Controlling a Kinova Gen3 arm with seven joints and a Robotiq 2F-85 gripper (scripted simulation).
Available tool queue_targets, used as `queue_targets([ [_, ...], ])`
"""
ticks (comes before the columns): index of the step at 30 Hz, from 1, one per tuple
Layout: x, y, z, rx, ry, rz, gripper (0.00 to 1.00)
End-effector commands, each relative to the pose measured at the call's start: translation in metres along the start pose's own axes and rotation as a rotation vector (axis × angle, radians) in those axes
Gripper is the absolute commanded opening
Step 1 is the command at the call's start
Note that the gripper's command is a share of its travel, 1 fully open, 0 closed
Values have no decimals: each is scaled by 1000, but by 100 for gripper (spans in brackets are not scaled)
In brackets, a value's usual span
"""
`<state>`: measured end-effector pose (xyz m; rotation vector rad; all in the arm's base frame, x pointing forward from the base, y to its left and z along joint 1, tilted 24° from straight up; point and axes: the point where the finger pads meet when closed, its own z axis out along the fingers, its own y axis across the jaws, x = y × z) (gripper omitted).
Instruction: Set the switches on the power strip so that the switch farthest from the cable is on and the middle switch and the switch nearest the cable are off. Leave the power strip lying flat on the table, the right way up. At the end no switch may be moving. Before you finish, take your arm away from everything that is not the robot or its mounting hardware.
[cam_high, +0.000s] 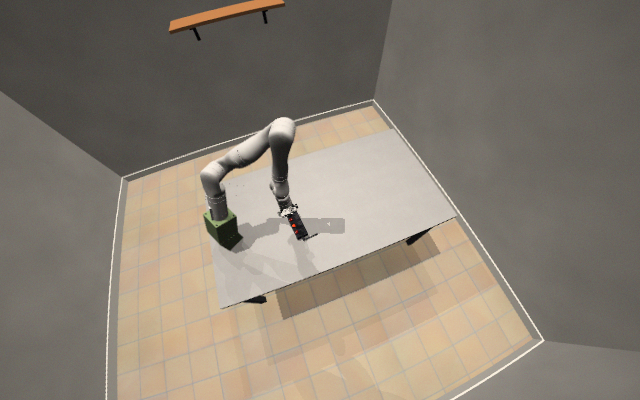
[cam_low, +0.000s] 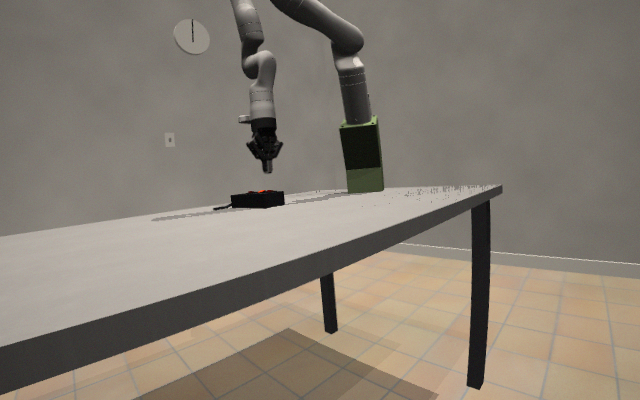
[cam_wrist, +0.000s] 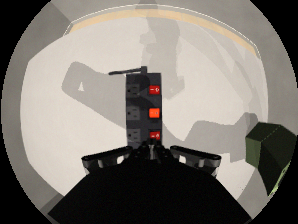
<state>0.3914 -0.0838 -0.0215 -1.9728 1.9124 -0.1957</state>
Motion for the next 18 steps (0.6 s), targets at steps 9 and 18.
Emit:
queue_targets([
  [9, 0, 0, 0, 1, 1, 0, 0],
  [18, 0, 0, 5, 1, 1, 0, 0],
])
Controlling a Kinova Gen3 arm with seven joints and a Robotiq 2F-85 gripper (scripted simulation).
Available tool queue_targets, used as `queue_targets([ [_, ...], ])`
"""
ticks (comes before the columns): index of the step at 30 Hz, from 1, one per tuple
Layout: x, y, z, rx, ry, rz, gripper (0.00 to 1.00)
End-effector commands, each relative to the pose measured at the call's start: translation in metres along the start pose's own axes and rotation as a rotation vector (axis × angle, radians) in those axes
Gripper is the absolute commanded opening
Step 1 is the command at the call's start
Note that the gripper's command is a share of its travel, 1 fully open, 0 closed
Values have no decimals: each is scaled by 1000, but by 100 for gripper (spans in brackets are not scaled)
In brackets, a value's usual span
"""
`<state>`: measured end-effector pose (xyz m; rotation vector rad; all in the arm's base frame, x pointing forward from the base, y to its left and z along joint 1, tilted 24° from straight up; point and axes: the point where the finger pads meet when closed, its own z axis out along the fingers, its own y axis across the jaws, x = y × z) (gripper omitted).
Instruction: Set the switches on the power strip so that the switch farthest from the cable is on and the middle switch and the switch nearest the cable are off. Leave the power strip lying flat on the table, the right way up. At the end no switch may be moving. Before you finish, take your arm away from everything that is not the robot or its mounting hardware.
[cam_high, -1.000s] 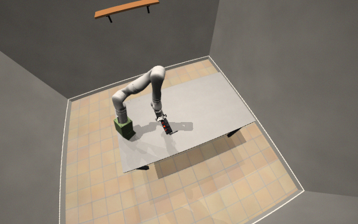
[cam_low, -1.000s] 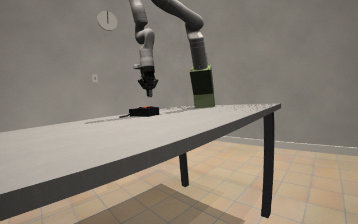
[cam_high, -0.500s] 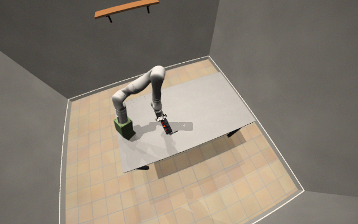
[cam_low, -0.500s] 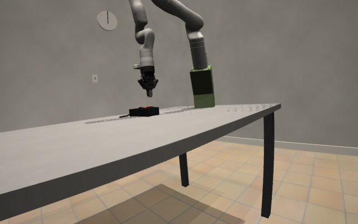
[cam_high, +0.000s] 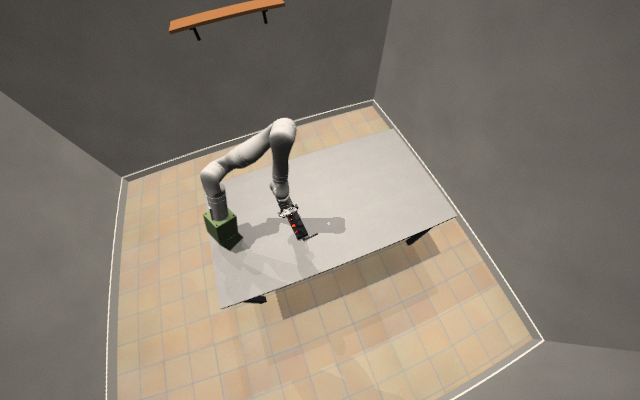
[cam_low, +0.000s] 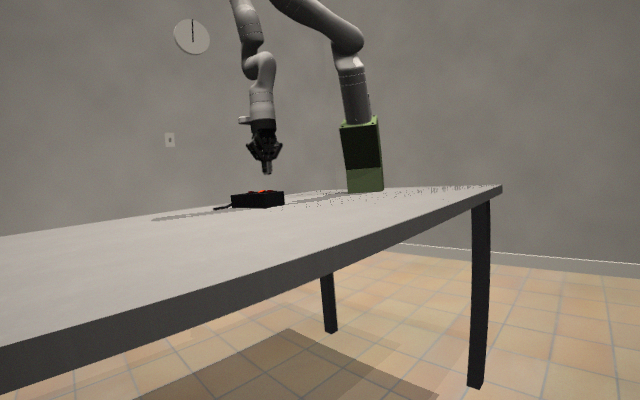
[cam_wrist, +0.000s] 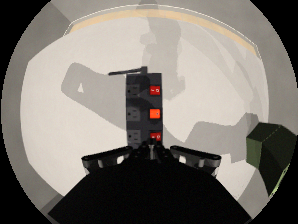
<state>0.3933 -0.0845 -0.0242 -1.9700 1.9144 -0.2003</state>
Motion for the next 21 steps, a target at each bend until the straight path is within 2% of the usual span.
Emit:
queue_targets([
  [1, -1, 0, 3, -2, -2, -2, 0],
  [21, -1, 0, 25, -2, -2, -2, 0],
])
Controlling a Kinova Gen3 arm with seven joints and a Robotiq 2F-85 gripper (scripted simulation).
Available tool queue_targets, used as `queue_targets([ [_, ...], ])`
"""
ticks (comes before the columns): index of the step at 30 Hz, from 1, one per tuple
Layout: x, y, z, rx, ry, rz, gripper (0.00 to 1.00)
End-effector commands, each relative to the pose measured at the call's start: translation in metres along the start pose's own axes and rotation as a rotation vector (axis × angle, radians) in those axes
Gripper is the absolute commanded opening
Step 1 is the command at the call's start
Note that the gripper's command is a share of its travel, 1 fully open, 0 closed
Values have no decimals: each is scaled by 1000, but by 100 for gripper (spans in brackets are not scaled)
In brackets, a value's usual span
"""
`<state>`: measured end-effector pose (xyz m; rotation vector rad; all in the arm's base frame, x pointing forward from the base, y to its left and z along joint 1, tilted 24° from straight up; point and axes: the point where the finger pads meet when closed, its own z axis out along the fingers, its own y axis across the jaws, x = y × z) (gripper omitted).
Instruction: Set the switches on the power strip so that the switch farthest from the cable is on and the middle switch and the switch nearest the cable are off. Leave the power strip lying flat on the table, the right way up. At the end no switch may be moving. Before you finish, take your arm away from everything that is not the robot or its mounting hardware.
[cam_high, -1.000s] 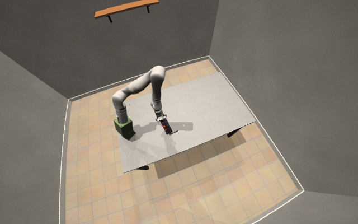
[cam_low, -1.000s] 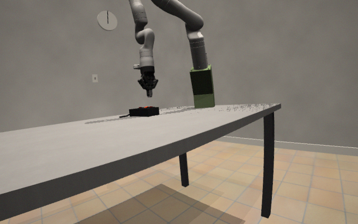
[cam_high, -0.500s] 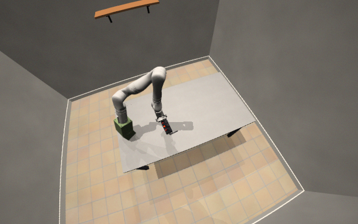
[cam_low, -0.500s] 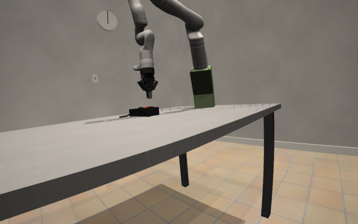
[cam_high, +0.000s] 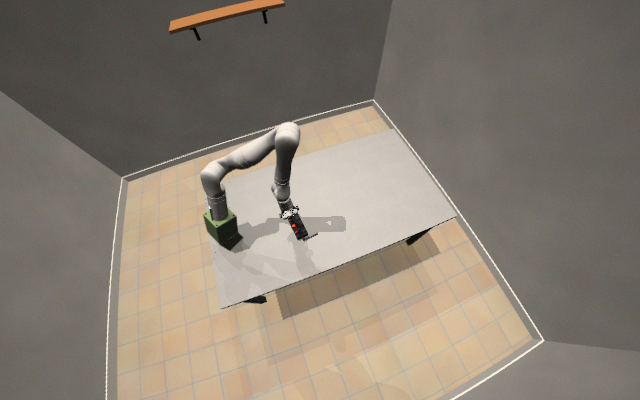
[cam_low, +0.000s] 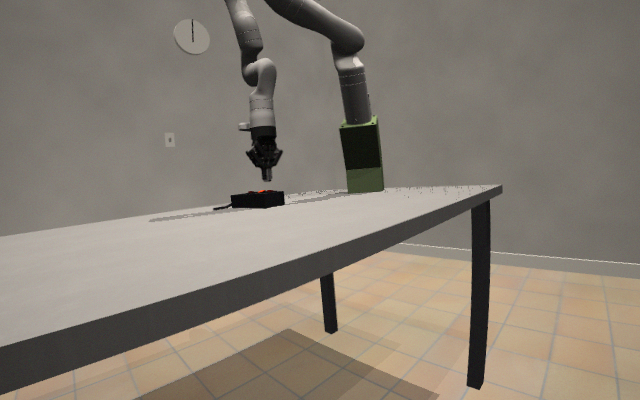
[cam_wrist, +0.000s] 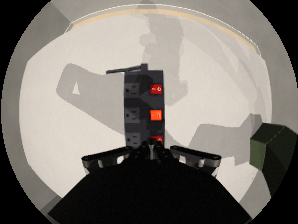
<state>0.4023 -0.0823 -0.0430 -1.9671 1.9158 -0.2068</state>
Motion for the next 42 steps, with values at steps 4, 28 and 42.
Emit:
queue_targets([
  [4, -3, 2, 7, -6, -5, -3, 0],
  [28, -3, 2, 20, -6, -5, -3, 0],
  [42, -3, 2, 20, -6, -5, -3, 0],
])
